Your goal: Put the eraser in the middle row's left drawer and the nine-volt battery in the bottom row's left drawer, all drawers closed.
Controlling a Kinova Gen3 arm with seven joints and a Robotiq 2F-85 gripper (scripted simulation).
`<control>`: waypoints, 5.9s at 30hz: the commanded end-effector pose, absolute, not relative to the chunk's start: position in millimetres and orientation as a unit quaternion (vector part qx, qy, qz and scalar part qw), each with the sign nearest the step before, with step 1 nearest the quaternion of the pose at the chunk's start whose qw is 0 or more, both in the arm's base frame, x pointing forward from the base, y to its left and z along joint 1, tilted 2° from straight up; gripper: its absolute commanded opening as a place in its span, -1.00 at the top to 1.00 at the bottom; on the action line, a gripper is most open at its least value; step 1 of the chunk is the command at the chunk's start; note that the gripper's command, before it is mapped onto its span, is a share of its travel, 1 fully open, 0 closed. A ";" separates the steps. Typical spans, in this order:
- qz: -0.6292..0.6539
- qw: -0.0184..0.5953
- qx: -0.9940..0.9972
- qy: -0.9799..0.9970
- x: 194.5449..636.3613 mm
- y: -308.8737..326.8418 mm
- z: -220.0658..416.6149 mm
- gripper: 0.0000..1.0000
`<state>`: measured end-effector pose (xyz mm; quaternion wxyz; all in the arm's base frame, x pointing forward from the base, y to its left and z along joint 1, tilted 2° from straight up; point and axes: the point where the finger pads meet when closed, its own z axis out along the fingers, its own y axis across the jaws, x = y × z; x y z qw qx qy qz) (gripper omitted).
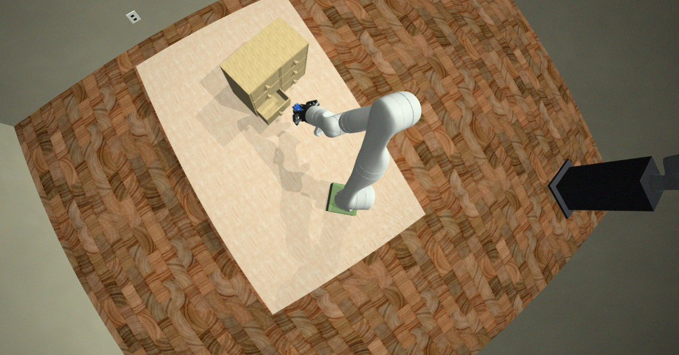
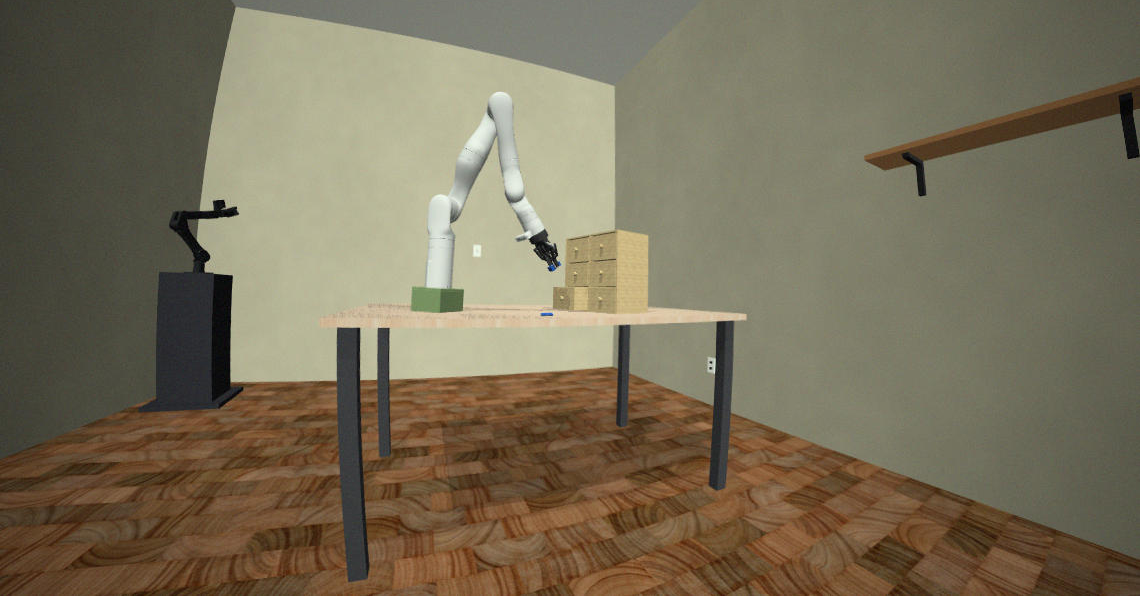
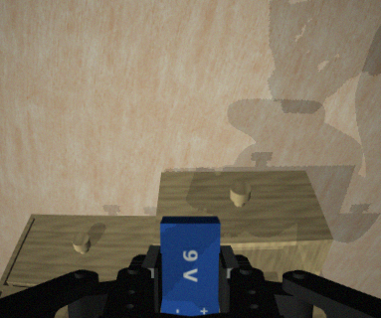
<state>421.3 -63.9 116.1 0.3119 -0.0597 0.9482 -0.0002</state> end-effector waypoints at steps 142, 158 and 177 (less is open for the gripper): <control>0.007 0.298 -0.069 0.952 382.1 -60.5 78.7 -1.00; 0.007 0.297 -0.068 0.952 381.6 -60.5 78.7 -1.00; 0.007 0.288 -0.069 0.955 381.4 -59.8 79.5 -1.00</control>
